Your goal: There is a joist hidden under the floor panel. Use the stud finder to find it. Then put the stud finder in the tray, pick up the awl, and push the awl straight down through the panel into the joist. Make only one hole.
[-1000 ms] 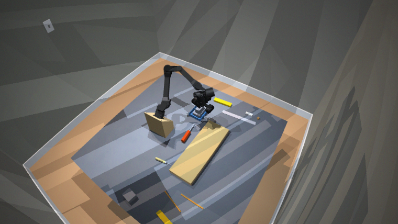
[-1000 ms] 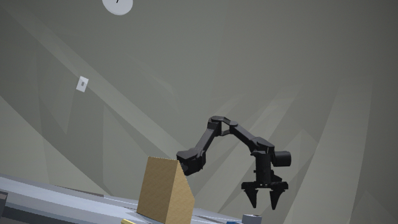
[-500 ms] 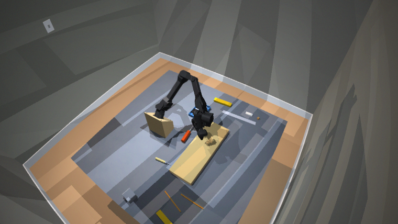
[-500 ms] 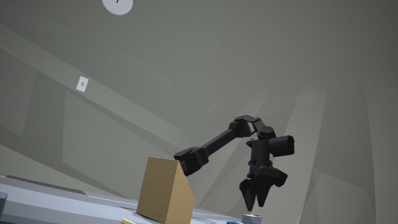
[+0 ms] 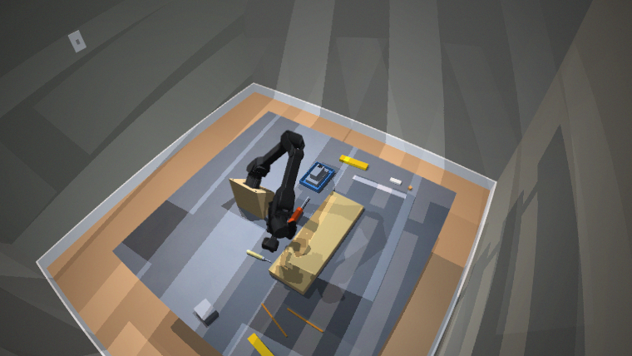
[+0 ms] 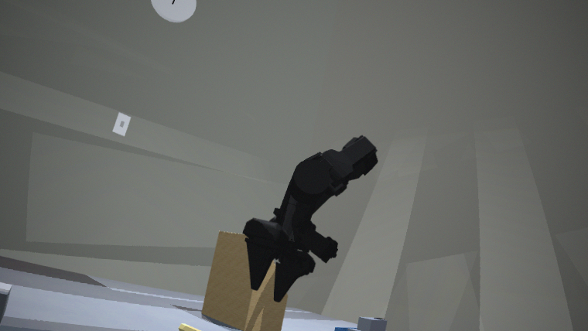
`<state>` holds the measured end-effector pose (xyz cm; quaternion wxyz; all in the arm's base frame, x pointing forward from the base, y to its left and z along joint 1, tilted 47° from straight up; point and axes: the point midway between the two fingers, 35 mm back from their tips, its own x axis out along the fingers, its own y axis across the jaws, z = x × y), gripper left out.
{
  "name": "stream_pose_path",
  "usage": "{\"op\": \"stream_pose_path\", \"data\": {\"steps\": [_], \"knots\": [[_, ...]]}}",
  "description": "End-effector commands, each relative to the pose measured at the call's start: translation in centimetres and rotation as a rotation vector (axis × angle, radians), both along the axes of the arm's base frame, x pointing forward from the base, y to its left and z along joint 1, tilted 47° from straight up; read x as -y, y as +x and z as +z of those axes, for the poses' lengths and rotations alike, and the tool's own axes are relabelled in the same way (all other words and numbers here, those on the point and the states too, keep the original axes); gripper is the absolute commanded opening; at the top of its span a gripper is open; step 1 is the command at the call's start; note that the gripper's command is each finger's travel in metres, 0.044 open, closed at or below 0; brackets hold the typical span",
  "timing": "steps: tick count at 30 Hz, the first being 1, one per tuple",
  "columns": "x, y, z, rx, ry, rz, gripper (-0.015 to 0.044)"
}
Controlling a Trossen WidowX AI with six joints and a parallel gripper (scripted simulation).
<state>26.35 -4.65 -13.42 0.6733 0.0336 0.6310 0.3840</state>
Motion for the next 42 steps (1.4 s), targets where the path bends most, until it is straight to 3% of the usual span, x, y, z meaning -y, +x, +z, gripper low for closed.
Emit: {"op": "stream_pose_path", "data": {"steps": [1,7,42], "knots": [[2.5,-4.8,-4.4,-0.127,0.053,-0.062,0.044],[3.2,-9.7,-7.8,-0.224,0.135,-0.121,0.044],[1.8,-10.9,-10.0,-0.224,0.135,-0.121,0.044]]}}
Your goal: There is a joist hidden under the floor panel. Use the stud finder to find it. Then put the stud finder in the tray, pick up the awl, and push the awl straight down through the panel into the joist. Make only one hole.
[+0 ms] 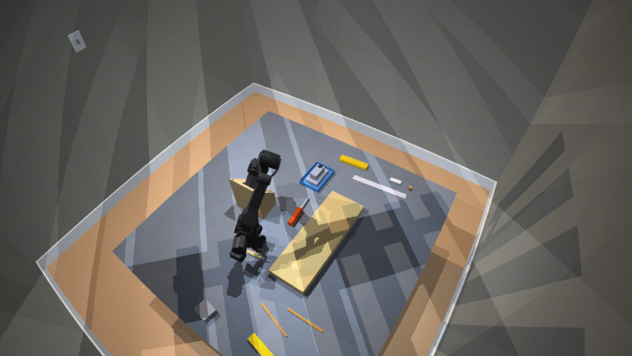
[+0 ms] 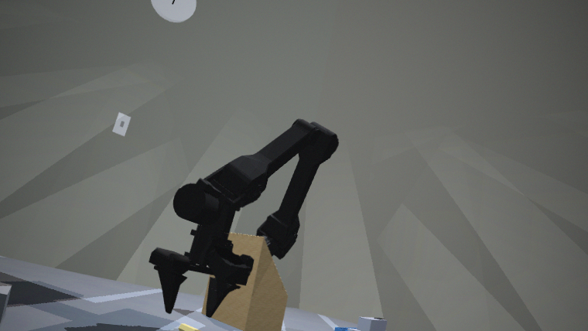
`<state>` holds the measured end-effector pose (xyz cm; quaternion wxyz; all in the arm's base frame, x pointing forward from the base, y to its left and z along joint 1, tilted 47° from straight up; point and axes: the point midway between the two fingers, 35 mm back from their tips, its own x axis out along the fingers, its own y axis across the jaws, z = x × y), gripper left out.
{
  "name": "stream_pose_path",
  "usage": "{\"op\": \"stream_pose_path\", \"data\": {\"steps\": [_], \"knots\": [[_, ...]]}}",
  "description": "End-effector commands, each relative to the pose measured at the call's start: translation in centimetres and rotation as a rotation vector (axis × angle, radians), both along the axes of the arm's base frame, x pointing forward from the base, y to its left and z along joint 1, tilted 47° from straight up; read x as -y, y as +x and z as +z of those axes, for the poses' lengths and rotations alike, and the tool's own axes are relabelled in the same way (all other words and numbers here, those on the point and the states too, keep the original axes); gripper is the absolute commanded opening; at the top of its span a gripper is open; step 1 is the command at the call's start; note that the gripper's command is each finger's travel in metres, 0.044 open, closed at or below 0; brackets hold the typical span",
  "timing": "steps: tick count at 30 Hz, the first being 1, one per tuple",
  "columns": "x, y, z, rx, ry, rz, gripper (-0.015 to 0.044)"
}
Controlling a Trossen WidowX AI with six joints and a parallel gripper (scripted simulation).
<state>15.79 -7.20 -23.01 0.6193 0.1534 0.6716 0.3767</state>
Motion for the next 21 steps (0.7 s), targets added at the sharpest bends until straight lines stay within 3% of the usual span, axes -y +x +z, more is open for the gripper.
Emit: {"op": "stream_pose_path", "data": {"steps": [1,21], "knots": [[-0.9,-0.3,-0.5,-0.008,0.01,-0.005,0.044],[-2.5,-0.7,-2.0,-0.007,0.012,-0.004,0.044]]}}
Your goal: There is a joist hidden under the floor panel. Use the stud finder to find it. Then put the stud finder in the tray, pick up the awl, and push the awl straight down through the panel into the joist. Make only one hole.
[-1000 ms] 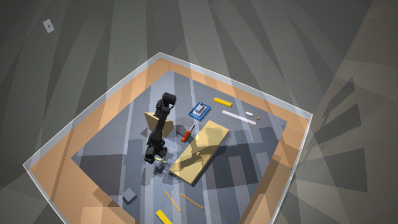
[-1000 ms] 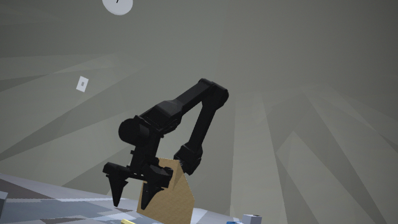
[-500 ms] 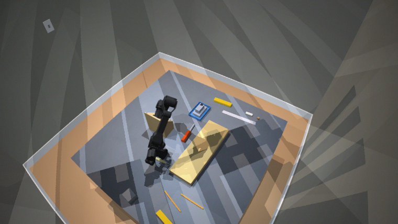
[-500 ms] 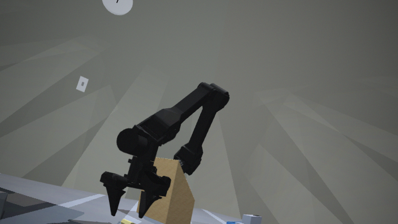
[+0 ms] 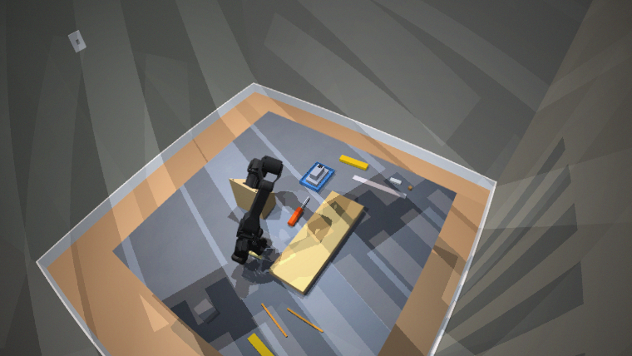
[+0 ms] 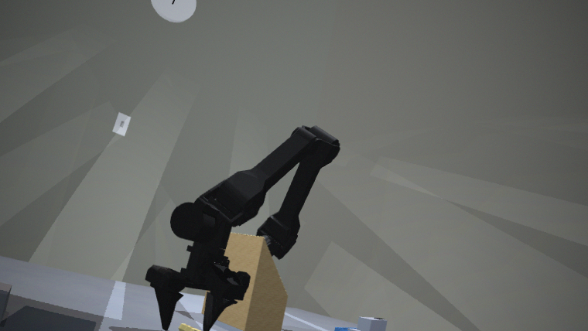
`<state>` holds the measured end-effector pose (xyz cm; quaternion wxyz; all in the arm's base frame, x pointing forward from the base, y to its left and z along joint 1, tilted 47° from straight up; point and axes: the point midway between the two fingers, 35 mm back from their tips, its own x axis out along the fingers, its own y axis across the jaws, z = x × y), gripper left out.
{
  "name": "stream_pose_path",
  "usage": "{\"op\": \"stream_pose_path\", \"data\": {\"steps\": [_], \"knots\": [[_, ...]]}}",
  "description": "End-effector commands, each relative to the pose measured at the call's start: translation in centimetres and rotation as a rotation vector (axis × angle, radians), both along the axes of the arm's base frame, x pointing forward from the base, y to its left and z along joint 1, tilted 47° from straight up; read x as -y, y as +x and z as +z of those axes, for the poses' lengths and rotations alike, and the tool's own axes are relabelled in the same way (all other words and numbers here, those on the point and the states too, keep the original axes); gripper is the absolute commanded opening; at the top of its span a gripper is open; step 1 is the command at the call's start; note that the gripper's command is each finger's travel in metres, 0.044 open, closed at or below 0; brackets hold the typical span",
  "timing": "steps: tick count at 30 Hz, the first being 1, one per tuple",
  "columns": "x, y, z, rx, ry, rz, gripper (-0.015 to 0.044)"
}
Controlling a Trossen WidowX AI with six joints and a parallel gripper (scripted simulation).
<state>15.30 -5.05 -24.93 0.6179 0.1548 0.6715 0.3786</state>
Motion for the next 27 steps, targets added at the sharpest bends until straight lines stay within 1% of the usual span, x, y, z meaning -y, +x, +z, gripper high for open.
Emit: {"op": "stream_pose_path", "data": {"steps": [1,15,22,27], "knots": [[-0.3,-0.2,0.0,-0.005,0.007,-0.006,0.0414],[-0.3,-0.2,0.0,-0.005,0.007,-0.006,0.0046],[-0.2,-0.2,0.0,-0.005,0.007,-0.006,0.0],[1.6,0.5,1.5,-0.005,0.004,-0.006,0.0]]}}
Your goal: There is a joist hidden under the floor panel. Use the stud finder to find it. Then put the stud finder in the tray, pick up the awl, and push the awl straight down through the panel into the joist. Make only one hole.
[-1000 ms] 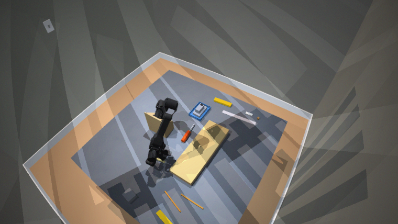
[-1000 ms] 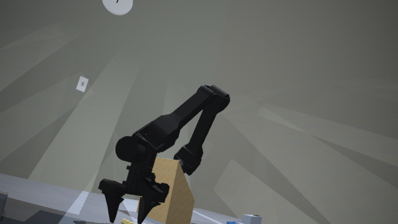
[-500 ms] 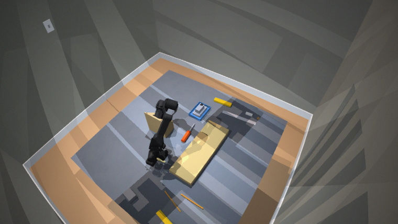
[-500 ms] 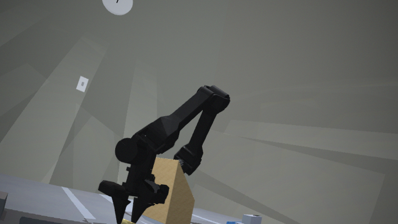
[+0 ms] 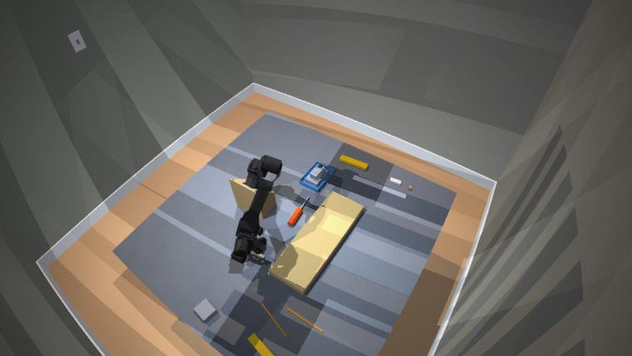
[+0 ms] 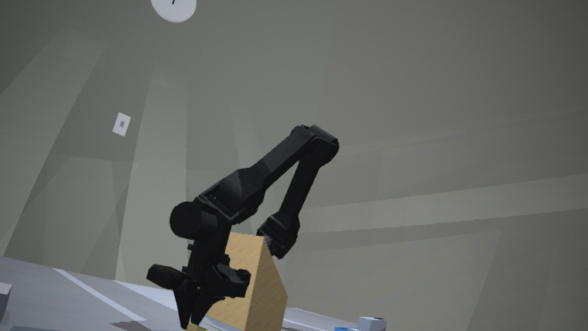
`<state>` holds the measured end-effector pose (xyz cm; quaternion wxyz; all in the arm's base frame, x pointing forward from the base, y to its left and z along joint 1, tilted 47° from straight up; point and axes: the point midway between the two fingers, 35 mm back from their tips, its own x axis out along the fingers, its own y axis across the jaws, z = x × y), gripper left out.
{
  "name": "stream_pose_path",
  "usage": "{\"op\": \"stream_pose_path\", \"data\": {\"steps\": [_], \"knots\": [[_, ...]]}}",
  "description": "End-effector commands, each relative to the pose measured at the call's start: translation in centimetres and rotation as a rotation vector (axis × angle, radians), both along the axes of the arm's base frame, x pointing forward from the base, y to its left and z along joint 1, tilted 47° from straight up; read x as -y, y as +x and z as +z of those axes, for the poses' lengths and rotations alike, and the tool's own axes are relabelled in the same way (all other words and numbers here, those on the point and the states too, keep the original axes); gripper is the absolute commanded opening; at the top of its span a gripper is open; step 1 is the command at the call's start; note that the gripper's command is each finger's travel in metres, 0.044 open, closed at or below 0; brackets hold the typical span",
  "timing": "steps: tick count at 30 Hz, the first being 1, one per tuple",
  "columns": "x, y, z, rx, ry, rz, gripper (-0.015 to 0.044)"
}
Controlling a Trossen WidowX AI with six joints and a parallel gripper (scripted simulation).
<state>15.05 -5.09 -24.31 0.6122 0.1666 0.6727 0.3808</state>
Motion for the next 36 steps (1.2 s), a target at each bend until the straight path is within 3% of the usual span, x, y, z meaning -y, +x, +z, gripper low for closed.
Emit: {"op": "stream_pose_path", "data": {"steps": [1,11,19,36], "knots": [[2.2,0.9,1.4,0.012,-0.015,0.002,0.0],[8.1,1.6,7.3,0.011,-0.017,0.002,0.0],[8.6,1.6,7.8,0.017,-0.031,0.026,0.0],[11.2,4.7,8.3,0.184,-0.482,0.746,0.0]]}}
